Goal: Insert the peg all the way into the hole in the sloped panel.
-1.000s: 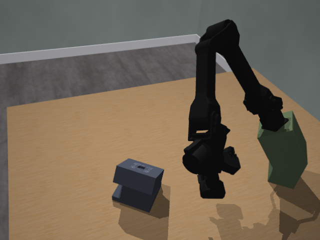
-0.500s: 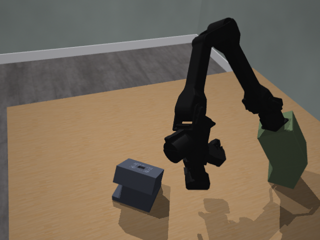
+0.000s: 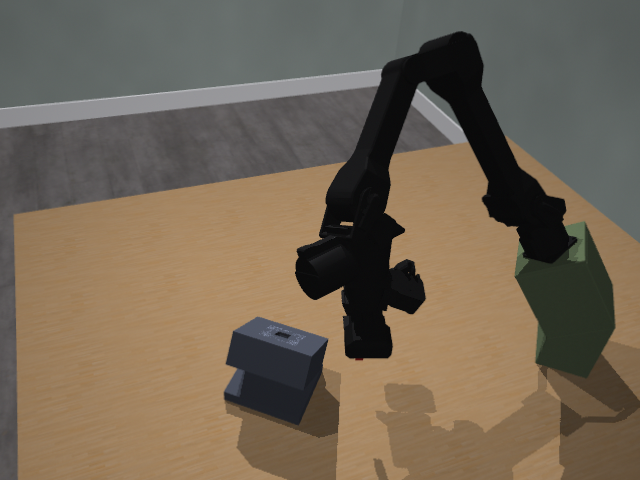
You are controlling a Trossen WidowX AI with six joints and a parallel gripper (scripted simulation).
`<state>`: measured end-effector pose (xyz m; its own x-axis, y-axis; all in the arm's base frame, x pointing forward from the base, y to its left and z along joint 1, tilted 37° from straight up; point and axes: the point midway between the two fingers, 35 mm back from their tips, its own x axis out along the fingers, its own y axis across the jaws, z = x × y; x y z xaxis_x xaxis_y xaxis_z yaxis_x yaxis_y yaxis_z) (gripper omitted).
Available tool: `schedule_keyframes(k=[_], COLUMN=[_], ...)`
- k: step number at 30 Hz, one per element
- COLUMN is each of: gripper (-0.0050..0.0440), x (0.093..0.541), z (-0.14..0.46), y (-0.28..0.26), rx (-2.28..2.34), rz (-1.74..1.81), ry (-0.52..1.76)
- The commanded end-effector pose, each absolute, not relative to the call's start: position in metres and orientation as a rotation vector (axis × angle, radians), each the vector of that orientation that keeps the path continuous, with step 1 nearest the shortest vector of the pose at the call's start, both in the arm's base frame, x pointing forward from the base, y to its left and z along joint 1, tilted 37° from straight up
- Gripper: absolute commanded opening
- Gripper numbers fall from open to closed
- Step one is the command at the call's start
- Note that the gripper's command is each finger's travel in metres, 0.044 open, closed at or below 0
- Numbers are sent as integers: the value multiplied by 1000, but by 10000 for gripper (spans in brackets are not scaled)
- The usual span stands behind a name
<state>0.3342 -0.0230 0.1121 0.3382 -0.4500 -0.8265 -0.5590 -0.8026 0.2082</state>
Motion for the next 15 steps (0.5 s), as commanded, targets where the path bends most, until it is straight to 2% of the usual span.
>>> schedule_keyframes(k=[1,15], gripper=[0,0], x=[337,336], z=[131,161], y=[-30,-57], rx=[-2486,-2490], rz=[1423,1417], ry=[923,923])
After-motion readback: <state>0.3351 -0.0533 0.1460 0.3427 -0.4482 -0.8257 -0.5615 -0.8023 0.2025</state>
